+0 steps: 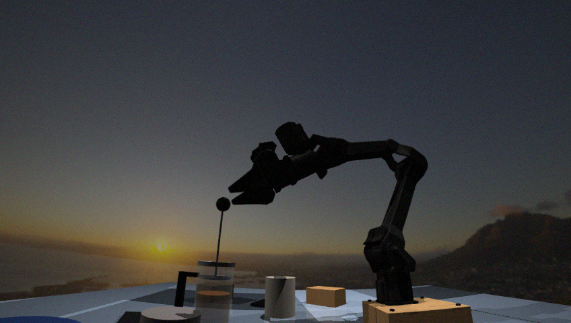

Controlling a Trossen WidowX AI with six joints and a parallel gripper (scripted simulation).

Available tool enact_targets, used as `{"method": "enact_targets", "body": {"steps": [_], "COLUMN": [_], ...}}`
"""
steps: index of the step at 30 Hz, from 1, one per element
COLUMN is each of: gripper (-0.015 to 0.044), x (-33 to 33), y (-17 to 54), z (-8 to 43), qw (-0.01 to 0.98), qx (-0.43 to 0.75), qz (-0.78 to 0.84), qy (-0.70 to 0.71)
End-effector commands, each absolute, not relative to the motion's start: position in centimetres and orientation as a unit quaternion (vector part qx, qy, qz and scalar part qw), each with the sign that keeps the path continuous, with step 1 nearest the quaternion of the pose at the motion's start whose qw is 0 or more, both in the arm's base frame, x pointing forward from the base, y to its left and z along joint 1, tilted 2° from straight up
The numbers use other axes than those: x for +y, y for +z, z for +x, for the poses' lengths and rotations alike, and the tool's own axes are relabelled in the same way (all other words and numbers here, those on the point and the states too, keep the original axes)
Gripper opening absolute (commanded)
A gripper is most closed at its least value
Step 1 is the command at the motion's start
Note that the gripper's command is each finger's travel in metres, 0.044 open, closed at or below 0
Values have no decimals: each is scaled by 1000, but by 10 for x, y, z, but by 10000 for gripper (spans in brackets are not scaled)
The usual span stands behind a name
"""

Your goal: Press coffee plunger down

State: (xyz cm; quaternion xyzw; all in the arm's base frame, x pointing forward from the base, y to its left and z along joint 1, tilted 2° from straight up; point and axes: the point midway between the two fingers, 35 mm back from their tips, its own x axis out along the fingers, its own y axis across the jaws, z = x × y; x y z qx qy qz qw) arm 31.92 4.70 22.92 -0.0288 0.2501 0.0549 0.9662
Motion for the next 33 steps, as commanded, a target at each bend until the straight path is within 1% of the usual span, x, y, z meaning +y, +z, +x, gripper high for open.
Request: {"method": "enact_targets", "body": {"steps": [1, 12, 24, 26, 33], "gripper": [440, 440, 125, 112, 112], "x": [48, 49, 49, 49, 49], "y": [223, 215, 215, 215, 215], "z": [326, 339, 339, 339, 339], "qw": [965, 966, 966, 966, 966], "qx": [253, 252, 252, 252, 252], "qz": [-31, -31, -31, -31, -31], "qy": [56, 56, 56, 56, 56]}}
